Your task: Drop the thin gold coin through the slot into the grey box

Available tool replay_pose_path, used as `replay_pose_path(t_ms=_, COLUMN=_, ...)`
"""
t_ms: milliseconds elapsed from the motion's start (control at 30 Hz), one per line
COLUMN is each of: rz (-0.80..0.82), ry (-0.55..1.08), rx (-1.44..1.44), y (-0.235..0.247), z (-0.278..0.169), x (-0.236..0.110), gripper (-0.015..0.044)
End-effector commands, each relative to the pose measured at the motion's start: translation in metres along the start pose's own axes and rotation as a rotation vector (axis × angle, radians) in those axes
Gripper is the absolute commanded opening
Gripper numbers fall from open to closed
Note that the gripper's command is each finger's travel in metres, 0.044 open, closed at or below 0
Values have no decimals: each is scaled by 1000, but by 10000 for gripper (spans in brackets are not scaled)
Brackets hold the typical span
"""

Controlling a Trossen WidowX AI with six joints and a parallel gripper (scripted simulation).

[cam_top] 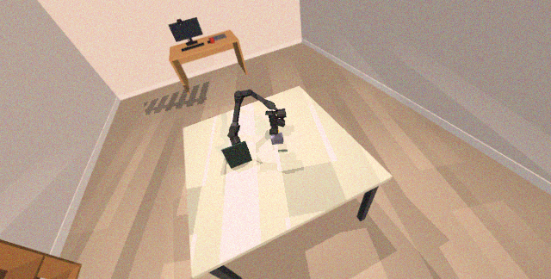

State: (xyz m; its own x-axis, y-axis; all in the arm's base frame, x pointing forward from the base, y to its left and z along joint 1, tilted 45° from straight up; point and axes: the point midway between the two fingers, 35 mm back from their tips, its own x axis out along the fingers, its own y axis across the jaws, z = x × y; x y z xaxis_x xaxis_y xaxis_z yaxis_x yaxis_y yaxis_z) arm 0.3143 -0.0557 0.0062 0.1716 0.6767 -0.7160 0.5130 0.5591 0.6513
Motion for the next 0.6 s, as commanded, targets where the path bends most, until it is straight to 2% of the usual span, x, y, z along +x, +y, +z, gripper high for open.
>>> replay_pose_path(t_ms=0, rz=0, ry=0, rx=0, y=0, z=0, x=2, gripper=0)
replay_pose_path(t_ms=567, rz=1, ry=0, rx=3, y=1, z=0, x=12, gripper=0)
